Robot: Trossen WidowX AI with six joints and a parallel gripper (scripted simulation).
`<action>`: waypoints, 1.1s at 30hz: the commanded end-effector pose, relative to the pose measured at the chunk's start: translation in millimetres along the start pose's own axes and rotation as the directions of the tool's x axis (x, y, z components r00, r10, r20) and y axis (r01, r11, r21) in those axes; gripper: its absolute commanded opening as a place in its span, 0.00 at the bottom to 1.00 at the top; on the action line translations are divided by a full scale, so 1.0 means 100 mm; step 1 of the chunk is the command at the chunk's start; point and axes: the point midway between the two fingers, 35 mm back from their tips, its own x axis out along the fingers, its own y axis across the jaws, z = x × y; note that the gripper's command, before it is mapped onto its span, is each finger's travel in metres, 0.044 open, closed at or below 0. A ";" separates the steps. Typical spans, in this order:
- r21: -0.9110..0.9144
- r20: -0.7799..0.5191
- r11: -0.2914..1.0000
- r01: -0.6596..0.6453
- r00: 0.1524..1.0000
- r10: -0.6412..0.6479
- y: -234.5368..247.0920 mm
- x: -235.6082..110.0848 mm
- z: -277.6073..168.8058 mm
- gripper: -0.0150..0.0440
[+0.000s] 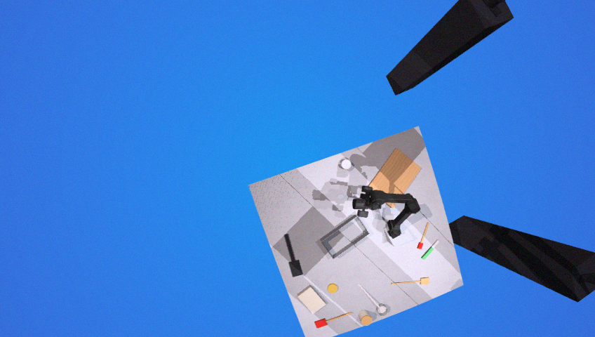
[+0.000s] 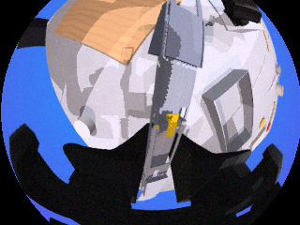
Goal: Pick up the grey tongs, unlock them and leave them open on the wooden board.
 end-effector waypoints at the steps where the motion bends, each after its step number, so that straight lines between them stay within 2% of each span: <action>1: 0.015 0.009 1.000 0.003 1.000 -0.003 0.03 0.01 0.03 0.00; 9: 0.282 0.078 0.959 0.009 0.996 -0.032 0.17 0.12 0.14 0.00; 16: 0.518 0.134 0.856 -0.011 0.989 -0.069 0.28 0.22 0.26 0.00; 24: 0.744 0.184 0.665 -0.065 0.977 -0.111 0.41 0.31 0.39 0.00; 33: 0.913 0.224 0.380 -0.149 0.961 -0.161 0.55 0.39 0.55 0.00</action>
